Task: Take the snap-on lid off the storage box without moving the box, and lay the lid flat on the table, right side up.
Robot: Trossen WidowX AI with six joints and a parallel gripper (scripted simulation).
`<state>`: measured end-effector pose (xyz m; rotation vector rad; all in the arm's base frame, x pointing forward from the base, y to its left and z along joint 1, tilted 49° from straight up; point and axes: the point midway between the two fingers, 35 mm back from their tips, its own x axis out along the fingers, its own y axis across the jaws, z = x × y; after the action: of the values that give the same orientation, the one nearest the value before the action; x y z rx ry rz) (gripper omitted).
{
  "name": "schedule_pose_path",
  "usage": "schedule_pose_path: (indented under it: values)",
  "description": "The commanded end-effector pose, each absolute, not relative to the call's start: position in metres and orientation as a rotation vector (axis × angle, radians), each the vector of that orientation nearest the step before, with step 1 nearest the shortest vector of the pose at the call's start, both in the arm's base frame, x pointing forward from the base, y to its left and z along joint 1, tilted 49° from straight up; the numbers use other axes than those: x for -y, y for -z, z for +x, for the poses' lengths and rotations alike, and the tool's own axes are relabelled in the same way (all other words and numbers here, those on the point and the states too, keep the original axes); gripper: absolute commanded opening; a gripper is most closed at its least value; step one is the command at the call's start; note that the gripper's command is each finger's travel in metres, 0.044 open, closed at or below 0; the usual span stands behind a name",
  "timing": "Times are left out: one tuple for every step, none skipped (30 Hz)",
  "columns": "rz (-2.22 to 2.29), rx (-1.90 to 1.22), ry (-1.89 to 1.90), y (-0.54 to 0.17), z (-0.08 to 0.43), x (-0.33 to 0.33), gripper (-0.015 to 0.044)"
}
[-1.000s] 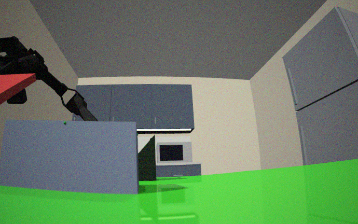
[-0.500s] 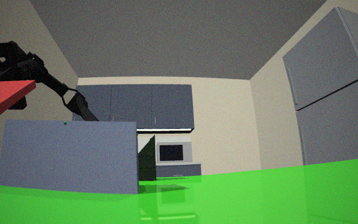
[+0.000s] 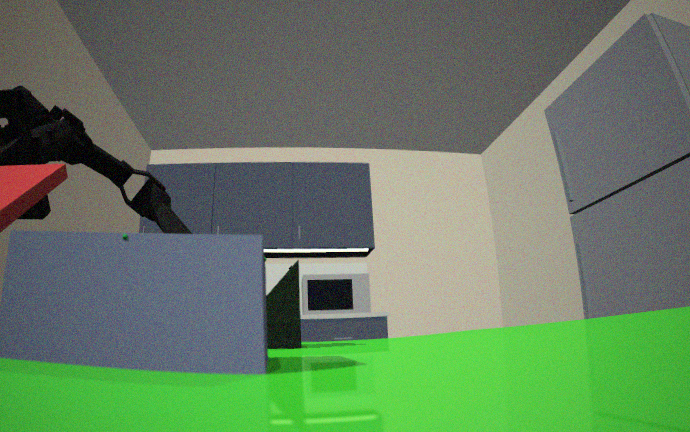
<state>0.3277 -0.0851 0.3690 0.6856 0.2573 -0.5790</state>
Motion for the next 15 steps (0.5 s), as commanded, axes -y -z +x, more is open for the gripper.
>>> schedule_pose_path:
  values:
    - [0.685, -0.250, 0.560, -0.3706, 0.3268, 0.0842, 0.0000]
    - [0.685, -0.250, 0.560, -0.3701, 0.3269, 0.0848, 0.0000]
    - [0.685, -0.250, 0.560, -0.3696, 0.3270, 0.0854, 0.0000]
    - [0.685, -0.250, 0.560, -0.3691, 0.3270, 0.0860, 0.0000]
    - [0.685, -0.250, 0.560, -0.3686, 0.3271, 0.0866, 0.0000]
    - [0.685, -0.250, 0.560, -0.3681, 0.3272, 0.0871, 0.0000]
    - [0.685, -0.249, 0.560, -0.3676, 0.3272, 0.0877, 0.0000]
    - [0.685, -0.249, 0.560, -0.3671, 0.3273, 0.0883, 0.0000]
    - [0.685, -0.249, 0.560, -0.3666, 0.3274, 0.0889, 0.0000]
    - [0.685, -0.249, 0.559, -0.3661, 0.3274, 0.0895, 0.0000]
    - [0.685, -0.249, 0.559, -0.3656, 0.3275, 0.0901, 0.0000]
    - [0.685, -0.249, 0.559, -0.3651, 0.3276, 0.0907, 0.0000]
    - [0.685, -0.249, 0.559, -0.3646, 0.3276, 0.0913, 0.0000]
    - [0.685, -0.249, 0.559, -0.3641, 0.3277, 0.0918, 0.0000]
    - [0.685, -0.249, 0.559, -0.3636, 0.3278, 0.0924, 0.0000]
